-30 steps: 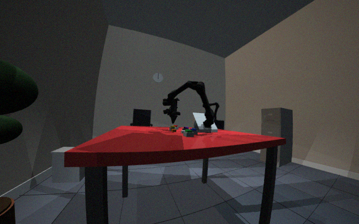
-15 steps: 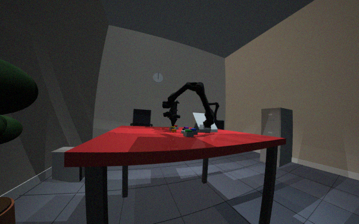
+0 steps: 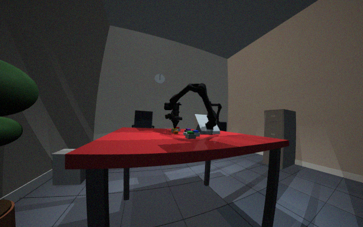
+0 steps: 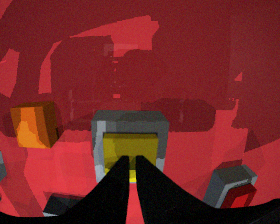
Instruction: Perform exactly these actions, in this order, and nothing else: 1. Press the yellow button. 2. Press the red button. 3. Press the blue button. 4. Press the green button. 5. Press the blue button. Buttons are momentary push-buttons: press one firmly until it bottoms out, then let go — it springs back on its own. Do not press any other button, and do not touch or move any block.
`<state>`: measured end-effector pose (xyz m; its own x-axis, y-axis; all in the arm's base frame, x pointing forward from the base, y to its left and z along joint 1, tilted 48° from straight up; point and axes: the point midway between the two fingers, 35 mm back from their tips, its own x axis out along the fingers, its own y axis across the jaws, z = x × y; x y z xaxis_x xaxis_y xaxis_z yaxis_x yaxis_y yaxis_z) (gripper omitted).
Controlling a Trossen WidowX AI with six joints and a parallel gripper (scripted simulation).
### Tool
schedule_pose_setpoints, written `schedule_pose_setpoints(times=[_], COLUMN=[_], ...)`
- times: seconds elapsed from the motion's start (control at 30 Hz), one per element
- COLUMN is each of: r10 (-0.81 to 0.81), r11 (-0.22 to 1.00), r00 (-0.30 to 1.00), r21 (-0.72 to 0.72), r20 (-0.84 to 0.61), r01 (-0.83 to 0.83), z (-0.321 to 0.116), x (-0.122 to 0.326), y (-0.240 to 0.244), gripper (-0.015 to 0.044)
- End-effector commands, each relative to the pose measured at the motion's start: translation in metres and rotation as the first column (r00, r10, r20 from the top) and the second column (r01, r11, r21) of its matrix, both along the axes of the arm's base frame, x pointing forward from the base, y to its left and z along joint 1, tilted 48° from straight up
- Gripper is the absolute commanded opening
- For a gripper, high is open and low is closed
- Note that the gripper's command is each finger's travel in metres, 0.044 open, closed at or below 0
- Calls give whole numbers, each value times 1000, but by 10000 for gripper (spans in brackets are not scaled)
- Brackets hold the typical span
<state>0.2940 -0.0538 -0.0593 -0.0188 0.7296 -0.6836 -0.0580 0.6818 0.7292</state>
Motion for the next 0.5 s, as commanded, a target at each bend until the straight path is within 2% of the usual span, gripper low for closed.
schedule_pose_setpoints(times=[0.0, 0.17, 0.47], r10=[-1, 0, -2], r11=[1000, 1000, 1000], r00=[1000, 1000, 1000], r21=[4, 0, 1], r20=[-6, -1, -6], r01=[1, 0, 2], z=[0, 2, 37], x=[0, 0, 2], y=[2, -2, -40], gripper=[20, 20, 20])
